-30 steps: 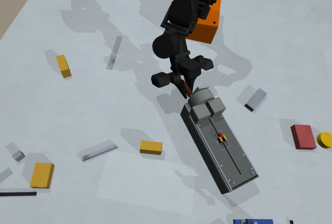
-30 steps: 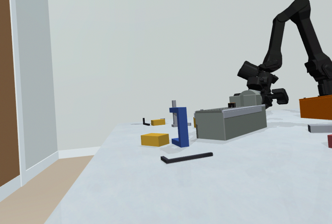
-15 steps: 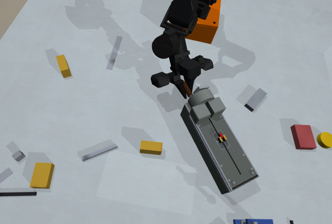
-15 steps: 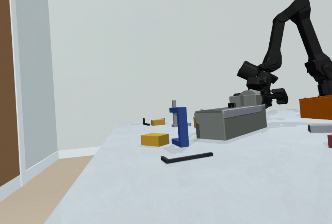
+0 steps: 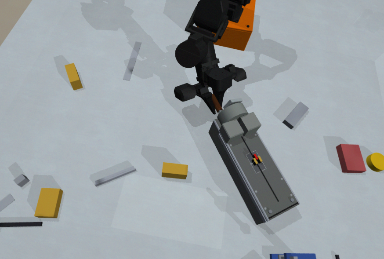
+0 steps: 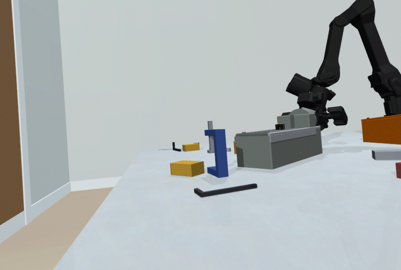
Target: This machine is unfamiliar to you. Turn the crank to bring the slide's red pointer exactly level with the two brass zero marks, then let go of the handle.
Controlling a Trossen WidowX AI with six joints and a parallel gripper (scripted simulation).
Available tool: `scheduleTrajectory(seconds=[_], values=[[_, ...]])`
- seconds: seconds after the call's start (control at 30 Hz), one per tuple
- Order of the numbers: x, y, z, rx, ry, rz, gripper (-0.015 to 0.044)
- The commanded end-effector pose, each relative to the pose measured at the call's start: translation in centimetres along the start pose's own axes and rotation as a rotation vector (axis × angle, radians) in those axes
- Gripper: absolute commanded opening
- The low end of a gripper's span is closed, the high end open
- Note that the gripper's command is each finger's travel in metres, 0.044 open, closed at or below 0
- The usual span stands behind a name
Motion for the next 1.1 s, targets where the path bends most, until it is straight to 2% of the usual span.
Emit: scheduleTrajectory(seconds=[0.0, 1.07], values=[[0.29, -0.64, -0.25, 0.007, -0.007, 0.027, 0.0000], [0.46, -0.86, -0.40, 0.007, -0.007, 0.027, 0.0000]])
Point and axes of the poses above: the point midway between the two fingers, 35 mm back from their tips, its own x axis back along the fingers, its own y axis across the jaws, z = x × y, the point moved 7 cm from there along x, back along the fingers, and after that the axes turned 3 degrees about -x, right-handed, at the moved point
